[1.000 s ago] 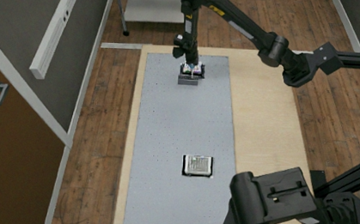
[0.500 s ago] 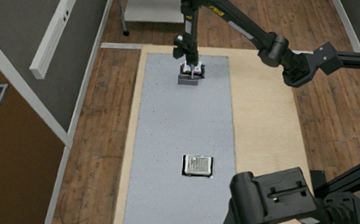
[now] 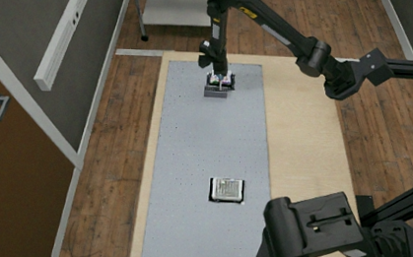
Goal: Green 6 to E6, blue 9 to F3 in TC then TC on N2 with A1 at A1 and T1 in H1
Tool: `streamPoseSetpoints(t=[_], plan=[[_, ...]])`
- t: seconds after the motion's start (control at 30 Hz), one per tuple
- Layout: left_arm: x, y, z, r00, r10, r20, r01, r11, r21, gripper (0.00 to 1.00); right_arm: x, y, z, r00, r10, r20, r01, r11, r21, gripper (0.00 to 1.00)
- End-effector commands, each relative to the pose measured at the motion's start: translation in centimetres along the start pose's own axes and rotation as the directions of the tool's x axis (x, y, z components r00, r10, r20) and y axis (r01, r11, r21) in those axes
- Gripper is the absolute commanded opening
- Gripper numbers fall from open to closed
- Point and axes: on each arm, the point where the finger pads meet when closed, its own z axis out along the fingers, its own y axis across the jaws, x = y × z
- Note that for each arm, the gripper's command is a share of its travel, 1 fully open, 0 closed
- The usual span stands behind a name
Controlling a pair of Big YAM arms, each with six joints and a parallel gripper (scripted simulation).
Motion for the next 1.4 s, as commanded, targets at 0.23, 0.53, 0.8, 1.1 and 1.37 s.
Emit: streamPoseSetpoints(t=[0.23, 0.53, 0.8, 1.1, 1.37], plan=[[-0.01, -0.02, -0.05, 1.0, 0.004, 0.002, -0.004, 1.0, 0.001, 1.0, -0.02, 0.49, 1.79, 1.0, 0.005, -0.007, -0.005, 1.0, -0.013, 0.07], [-0.01, -0.02, -0.05, 1.0, 0.004, 0.002, -0.004, 1.0, 0.001, 1.0, -0.07, 0.48, 2.04, 1.0, 0.005, -0.006, -0.005, 1.0, -0.012, 0.07], [-0.01, -0.02, -0.05, 1.0, 0.004, 0.002, -0.004, 1.0, 0.001, 1.0, 0.01, 0.51, 2.2, 1.0, 0.005, -0.007, -0.005, 1.0, -0.013, 0.07], [-0.01, -0.02, -0.05, 1.0, 0.004, 0.002, -0.004, 1.0, 0.001, 1.0, 0.02, 0.53, 2.44, 1.0, 0.005, -0.008, -0.005, 1.0, -0.013, 0.07], [-0.01, -0.02, -0.05, 1.0, 0.004, 0.002, -0.004, 1.0, 0.001, 1.0, 0.01, 0.53, 2.6, 1.0, 0.005, -0.009, -0.006, 1.0, -0.014, 0.07]])
